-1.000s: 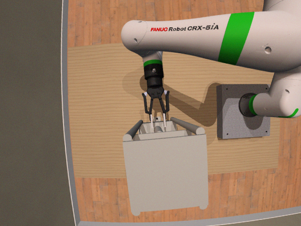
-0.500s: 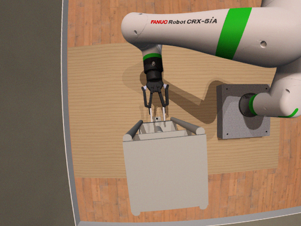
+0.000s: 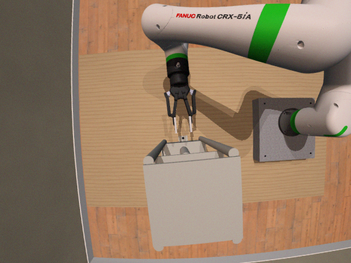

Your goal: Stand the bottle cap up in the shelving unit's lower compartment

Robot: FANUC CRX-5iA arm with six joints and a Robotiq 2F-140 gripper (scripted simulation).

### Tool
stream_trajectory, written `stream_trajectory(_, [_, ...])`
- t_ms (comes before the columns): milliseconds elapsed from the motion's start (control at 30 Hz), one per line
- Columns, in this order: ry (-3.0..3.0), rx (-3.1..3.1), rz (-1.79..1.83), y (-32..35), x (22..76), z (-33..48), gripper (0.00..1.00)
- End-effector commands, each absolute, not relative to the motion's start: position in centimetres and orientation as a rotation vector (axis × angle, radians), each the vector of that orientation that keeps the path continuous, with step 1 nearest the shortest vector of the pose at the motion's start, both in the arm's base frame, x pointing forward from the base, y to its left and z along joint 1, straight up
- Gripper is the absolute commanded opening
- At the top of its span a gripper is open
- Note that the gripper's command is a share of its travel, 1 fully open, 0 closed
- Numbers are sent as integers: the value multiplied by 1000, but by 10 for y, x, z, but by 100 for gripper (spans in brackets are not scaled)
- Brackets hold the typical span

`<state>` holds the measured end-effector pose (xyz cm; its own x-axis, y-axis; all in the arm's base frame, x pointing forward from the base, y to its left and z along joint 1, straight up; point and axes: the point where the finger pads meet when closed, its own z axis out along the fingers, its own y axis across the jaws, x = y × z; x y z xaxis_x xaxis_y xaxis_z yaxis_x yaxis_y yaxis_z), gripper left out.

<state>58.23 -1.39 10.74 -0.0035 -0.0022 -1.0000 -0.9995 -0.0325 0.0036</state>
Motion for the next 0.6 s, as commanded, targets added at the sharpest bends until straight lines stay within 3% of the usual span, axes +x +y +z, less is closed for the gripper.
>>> stream_trajectory(0, [1198, -1233, 1235, -19, 583, 108, 36])
stream_trajectory(567, [1198, -1233, 1235, -22, 583, 108, 36])
